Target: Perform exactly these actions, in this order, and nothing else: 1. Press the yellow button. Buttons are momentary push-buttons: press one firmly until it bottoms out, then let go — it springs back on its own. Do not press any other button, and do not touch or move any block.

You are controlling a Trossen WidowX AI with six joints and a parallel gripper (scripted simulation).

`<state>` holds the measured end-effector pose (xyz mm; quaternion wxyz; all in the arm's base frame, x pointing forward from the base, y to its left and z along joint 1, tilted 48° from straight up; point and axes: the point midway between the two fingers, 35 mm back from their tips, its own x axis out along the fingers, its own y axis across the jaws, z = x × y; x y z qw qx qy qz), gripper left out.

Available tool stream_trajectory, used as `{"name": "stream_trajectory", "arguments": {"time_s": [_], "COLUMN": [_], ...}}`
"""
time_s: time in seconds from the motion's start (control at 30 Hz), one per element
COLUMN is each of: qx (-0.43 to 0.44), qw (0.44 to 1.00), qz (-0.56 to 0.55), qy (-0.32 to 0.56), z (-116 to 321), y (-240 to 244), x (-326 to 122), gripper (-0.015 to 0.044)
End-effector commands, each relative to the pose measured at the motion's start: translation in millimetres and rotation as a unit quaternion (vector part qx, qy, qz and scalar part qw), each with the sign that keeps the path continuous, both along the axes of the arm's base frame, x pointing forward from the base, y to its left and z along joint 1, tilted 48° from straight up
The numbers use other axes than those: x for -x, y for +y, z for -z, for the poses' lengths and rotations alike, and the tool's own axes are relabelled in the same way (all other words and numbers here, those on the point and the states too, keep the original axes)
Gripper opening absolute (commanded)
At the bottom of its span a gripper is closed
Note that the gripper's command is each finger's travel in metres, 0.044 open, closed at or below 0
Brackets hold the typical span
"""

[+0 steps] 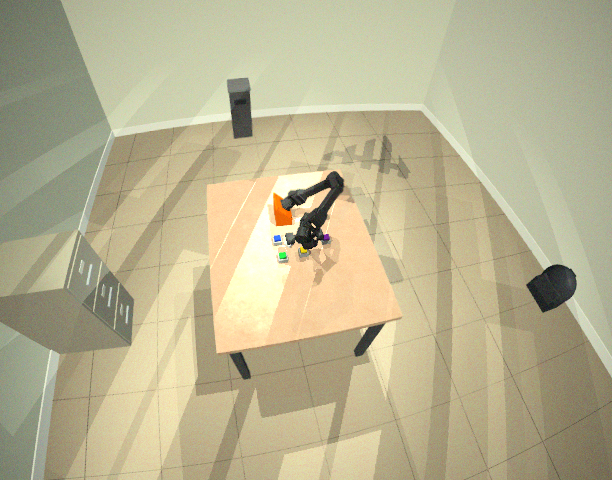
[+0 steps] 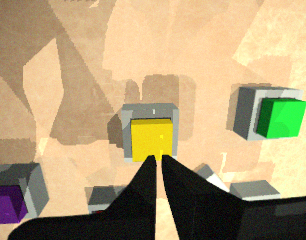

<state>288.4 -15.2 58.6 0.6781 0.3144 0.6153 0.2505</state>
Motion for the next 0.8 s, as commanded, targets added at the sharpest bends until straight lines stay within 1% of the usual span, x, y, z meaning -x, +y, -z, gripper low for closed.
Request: {"name": "stream_trajectory", "arguments": {"time_s": [0.0, 0.77], "qx": [-0.001, -0.002], "qw": [1.0, 1.0], "qz": [0.002, 0.002], "qy": [-0.002, -0.002], "z": [0.3, 20.5], "y": [2.1, 24.5], "x": [-1.0, -4.5], "gripper": [0.002, 0.002]}}
